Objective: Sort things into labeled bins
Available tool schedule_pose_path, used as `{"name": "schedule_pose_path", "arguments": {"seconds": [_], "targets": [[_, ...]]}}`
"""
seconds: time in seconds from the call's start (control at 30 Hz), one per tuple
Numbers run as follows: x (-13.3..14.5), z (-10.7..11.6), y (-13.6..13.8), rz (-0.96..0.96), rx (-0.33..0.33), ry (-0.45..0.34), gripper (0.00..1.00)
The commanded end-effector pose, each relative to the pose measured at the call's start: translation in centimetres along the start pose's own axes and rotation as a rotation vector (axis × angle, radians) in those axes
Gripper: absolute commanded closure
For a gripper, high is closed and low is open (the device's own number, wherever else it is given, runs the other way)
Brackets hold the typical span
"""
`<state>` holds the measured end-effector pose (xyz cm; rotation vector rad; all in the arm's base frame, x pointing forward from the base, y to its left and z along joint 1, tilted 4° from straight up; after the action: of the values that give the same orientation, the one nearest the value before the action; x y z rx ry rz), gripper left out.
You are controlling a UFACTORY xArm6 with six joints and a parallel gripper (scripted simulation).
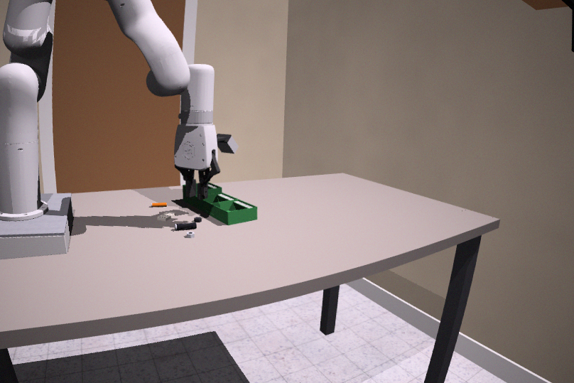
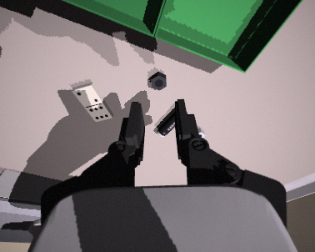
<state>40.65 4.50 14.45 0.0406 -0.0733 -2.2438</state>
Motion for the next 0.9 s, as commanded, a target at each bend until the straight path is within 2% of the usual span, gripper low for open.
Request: {"name": "schedule_pose_path", "arguments": {"seconds": [0.0,0.1,0.27,0.87], "targets": [[-0.1,-1.9,0.1,0.0,0.003,0.002,0.7],[-0.1,-2.3,0.1,0.0,0.003,0.002,0.7],[-0.2,-4.3,0.2,0.0,0.003,0.002,0.7],[-0.1,-5.5,0.1,0.0,0.003,0.002,0.7]]}}
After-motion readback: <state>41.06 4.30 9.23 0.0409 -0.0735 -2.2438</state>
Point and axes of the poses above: the point where the finger pads meet when closed, its own z axis back along the fingers, its own y axis across the jaws, x = y × z, the point moved 10 cm from there along z, back along the fingers, and after that the axes turned 9 degrees about z, right-handed, at the moved point
